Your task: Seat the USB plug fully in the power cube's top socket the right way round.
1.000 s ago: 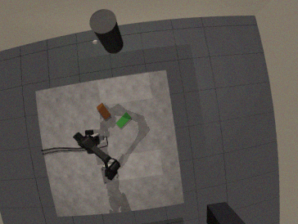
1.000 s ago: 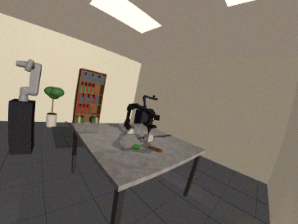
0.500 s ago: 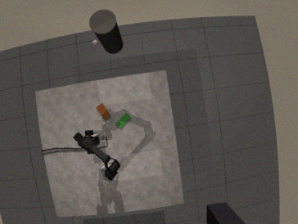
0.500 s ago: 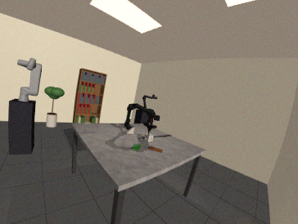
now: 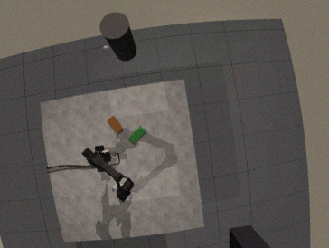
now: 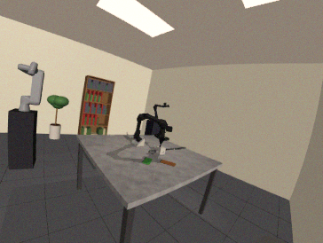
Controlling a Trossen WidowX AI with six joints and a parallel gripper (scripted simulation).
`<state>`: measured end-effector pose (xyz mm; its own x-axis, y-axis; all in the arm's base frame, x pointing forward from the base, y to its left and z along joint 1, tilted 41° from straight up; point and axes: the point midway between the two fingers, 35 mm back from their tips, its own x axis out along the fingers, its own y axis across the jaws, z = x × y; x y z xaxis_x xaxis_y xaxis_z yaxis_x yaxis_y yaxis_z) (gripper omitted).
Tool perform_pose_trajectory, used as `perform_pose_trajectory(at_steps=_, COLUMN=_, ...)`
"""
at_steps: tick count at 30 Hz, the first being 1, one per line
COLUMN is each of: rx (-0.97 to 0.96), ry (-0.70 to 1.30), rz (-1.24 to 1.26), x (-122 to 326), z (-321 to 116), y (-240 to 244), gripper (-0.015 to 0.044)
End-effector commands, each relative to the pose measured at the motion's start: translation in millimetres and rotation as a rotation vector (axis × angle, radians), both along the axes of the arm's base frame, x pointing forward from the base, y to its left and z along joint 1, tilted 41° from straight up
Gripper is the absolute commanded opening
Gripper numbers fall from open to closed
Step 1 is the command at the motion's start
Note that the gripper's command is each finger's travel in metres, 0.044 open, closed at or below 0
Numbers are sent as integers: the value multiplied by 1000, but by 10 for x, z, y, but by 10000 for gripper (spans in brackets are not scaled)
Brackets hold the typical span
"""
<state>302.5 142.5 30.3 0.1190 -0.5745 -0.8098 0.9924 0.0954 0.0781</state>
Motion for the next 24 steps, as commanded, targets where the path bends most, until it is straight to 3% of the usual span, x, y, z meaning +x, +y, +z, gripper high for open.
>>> perform_pose_trajectory(at_steps=1, rx=2, ry=0, rz=4, x=4, z=-1, y=-2, gripper=0)
perform_pose_trajectory(at_steps=24, rx=2, ry=0, rz=4, x=7, z=-22, y=-20, gripper=0)
